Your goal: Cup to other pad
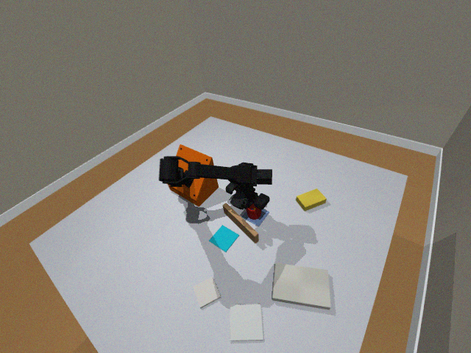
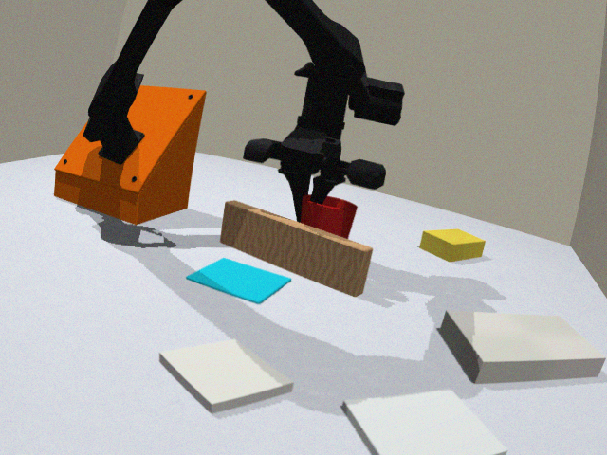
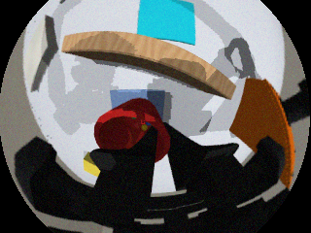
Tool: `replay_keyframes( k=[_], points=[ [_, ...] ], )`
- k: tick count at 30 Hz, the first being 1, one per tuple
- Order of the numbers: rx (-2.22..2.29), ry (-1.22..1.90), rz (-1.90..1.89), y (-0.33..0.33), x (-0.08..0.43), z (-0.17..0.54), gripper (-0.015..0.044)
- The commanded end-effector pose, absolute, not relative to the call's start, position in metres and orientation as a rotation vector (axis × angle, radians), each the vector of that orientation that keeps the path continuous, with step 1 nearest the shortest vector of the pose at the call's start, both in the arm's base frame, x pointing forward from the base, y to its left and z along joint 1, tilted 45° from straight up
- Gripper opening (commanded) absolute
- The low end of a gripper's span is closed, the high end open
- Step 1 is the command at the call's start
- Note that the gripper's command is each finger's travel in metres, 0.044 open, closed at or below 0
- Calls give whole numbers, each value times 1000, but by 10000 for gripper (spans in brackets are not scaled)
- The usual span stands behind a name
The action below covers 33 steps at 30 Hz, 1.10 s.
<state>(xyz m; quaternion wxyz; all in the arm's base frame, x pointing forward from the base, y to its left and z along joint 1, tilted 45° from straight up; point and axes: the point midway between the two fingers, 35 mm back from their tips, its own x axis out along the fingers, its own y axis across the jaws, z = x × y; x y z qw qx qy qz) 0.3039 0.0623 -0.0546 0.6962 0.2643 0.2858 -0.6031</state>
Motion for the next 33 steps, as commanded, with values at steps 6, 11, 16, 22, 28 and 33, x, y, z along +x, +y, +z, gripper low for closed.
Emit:
replay_keyframes(
  k=[6,11,16,22,28,33],
  points=[
    [590,638,-1346,64,304,-53,0],
    [590,640,-1344,75,304,-43,0],
    [590,641,-1342,89,302,-30,0],
    [588,641,-1341,105,300,-14,0],
    [586,641,-1340,119,297,0,0],
    [586,640,-1340,122,297,3,0]
  ],
)
